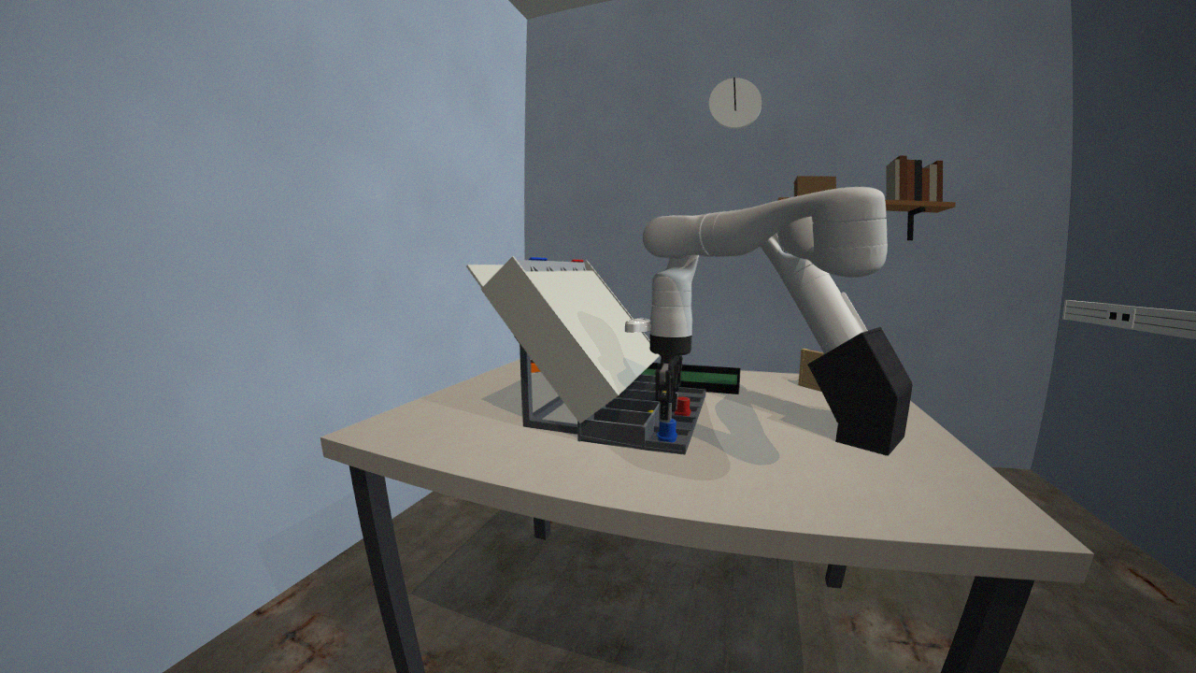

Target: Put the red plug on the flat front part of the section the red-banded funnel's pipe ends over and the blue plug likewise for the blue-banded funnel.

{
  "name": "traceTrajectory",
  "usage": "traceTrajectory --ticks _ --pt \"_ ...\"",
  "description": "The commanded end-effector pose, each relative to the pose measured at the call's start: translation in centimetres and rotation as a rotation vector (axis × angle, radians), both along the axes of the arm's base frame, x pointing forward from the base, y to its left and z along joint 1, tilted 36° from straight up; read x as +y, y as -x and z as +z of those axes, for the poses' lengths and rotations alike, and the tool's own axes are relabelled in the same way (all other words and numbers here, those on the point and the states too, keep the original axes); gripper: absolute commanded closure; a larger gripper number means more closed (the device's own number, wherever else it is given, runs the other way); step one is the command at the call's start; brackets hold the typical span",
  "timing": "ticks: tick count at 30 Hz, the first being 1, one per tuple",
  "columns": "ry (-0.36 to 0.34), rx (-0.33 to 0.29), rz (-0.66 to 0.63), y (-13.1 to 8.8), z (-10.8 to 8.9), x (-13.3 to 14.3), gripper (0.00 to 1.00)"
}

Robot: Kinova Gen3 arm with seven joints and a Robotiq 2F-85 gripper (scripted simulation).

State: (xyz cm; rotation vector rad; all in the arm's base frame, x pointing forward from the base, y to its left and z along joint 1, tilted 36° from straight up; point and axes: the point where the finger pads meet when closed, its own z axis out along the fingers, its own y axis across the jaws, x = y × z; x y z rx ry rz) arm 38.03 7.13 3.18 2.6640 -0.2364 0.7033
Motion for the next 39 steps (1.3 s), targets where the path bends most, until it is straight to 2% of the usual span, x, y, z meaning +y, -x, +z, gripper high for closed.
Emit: traceTrajectory --ticks 1,8,9,25,26,39 --pt "-0.003 0.007 0.004 0.3 0.1 0.2 0.35" --pt "-0.003 0.007 0.004 0.3 0.1 0.2 0.35" --pt "-0.004 -0.001 0.003 1.2 1.8 1.1 0.35" --pt "-0.004 -0.001 0.003 1.2 1.8 1.1 0.35" --pt "-0.004 0.006 0.004 2.1 3.3 1.8 0.35" --pt "-0.004 0.006 0.004 2.1 3.3 1.8 0.35"
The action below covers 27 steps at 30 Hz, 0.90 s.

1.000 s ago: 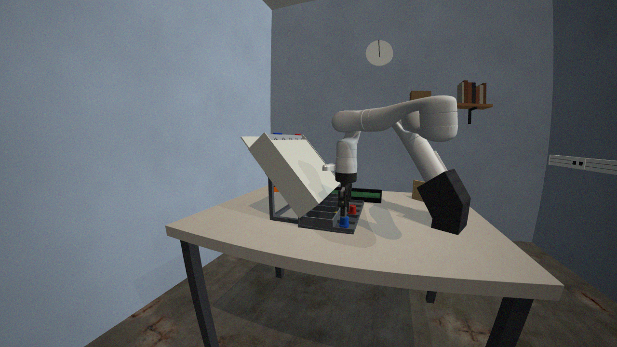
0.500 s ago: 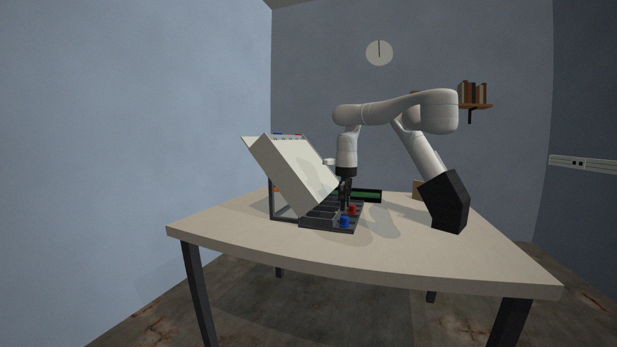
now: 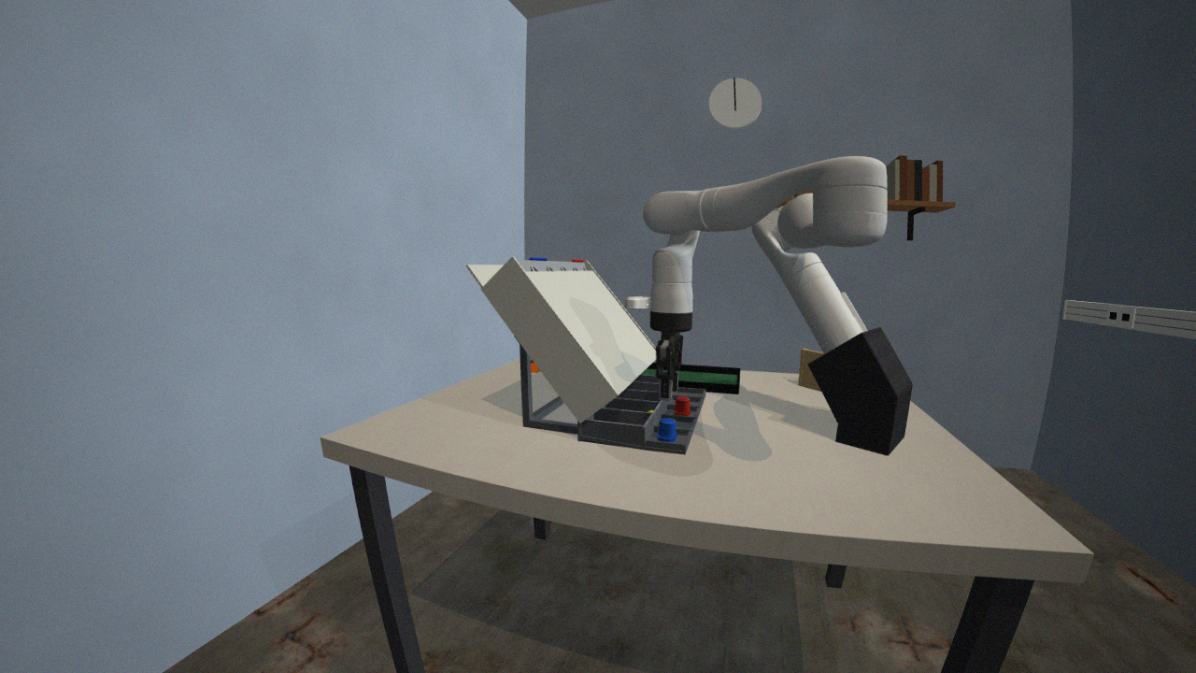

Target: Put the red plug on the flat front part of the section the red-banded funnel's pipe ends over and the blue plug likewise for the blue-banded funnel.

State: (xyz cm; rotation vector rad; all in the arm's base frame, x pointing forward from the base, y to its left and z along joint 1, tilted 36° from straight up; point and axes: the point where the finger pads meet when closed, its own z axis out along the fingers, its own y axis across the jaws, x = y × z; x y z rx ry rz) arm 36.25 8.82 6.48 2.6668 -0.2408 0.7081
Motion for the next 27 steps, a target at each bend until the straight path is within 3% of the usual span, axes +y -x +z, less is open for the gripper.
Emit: traceTrajectory --ticks 1,3,4,20,21,24,27 --pt "0.001 0.01 0.005 0.3 0.0 0.1 0.35" --pt "0.001 0.01 0.005 0.3 0.0 0.1 0.35" --pt "-0.001 -0.001 0.001 2.4 4.0 2.0 0.35" --pt "-0.001 -0.001 0.001 2.4 4.0 2.0 0.35" --pt "0.005 -0.005 0.008 3.5 10.0 -1.4 0.35" --pt "0.005 -0.005 0.008 3.7 11.0 -1.9 0.35" --pt "0.005 -0.005 0.008 4.4 13.9 -3.6 0.35"
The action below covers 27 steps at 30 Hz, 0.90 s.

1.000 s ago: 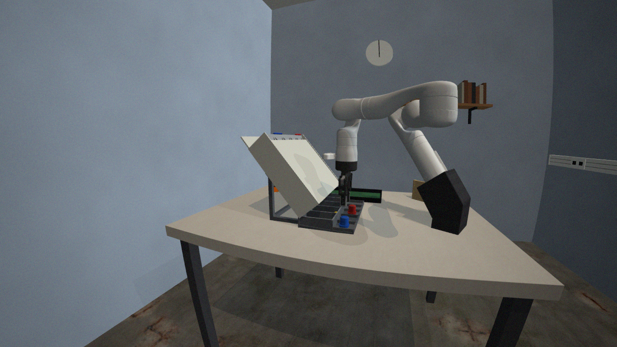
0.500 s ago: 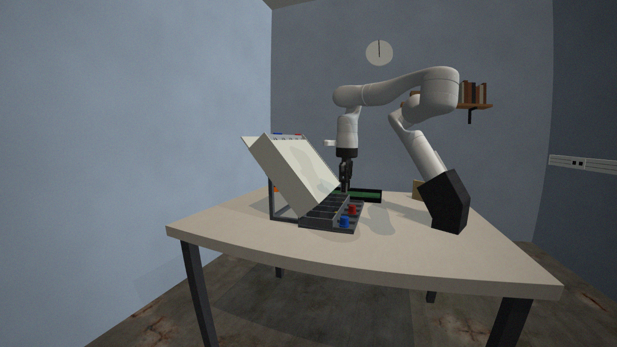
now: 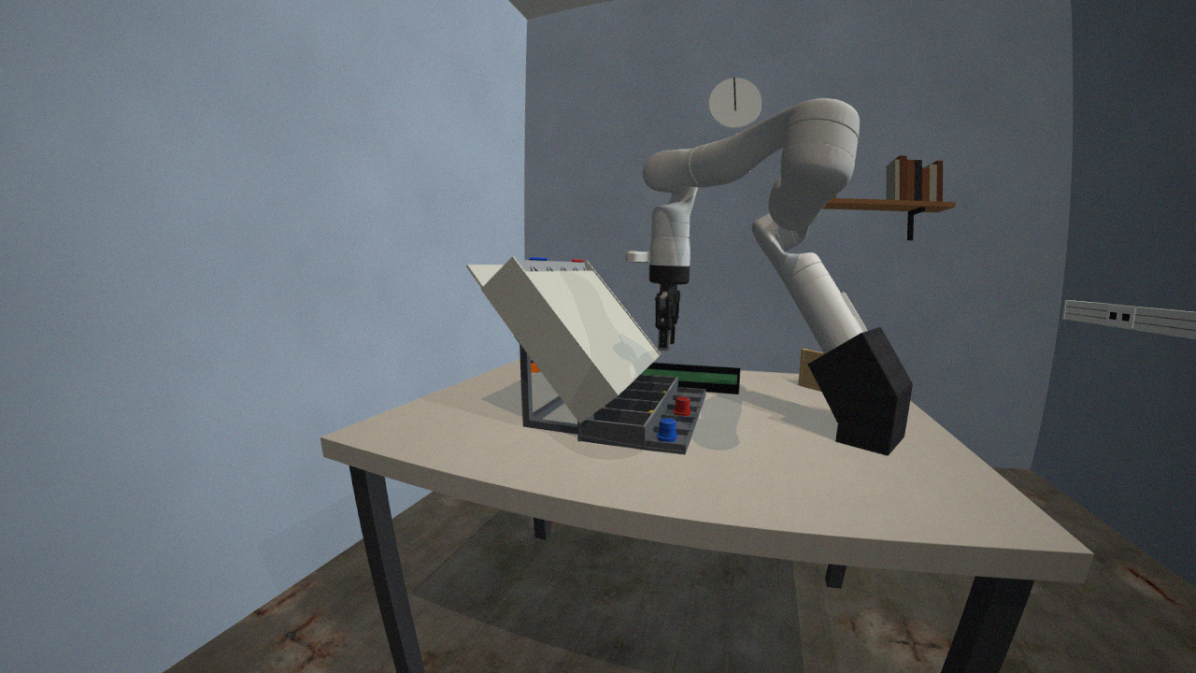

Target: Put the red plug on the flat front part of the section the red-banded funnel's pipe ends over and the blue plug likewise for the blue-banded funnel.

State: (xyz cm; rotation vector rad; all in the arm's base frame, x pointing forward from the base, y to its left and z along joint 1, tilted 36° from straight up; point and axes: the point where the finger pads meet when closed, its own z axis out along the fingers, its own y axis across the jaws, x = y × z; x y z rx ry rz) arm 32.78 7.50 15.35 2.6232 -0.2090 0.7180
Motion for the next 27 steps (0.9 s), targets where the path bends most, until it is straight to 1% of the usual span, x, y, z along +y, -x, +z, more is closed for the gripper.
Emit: traceTrajectory --ticks 1,2,3,10,11,27 --pt "-0.042 0.002 -0.003 1.2 6.2 -2.9 0.35" --pt "-0.042 0.002 -0.003 1.4 7.5 -3.5 0.35" --pt "-0.042 0.002 -0.003 1.6 8.1 -3.8 0.35" --pt "-0.042 0.002 -0.003 1.6 8.1 -3.8 0.35" --pt "-0.009 -0.005 -0.001 2.6 12.4 -6.1 0.35" --pt "-0.009 -0.005 -0.001 2.6 12.4 -6.1 0.35"
